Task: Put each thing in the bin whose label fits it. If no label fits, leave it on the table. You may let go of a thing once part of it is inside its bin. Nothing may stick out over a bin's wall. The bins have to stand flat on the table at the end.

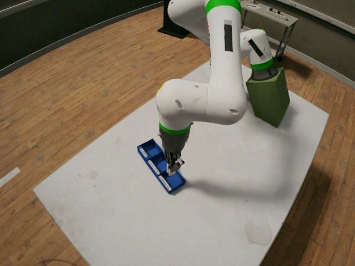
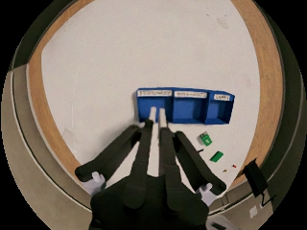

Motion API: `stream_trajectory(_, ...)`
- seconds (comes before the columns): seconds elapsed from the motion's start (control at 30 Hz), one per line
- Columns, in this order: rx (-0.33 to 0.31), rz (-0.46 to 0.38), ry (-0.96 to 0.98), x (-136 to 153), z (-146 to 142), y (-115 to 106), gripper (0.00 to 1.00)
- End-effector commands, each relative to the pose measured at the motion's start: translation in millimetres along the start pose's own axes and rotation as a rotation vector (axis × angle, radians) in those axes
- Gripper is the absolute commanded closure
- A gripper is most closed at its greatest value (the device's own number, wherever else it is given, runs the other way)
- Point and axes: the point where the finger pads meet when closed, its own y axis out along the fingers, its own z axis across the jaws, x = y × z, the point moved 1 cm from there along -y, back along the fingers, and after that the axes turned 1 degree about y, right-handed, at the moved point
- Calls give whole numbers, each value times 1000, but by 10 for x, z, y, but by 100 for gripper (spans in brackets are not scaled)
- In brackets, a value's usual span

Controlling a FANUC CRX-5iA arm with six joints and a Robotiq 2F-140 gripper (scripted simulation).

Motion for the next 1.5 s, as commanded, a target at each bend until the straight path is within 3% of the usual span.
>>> stream_trajectory(0.0, 0, 0, 0, -1, -6, 49, 85)
stream_trajectory(0.73, 0, 0, 0, -1, -7, 583, 85)
stream_trajectory(1.47, 0, 0, 0, -1, -7, 590, 85)
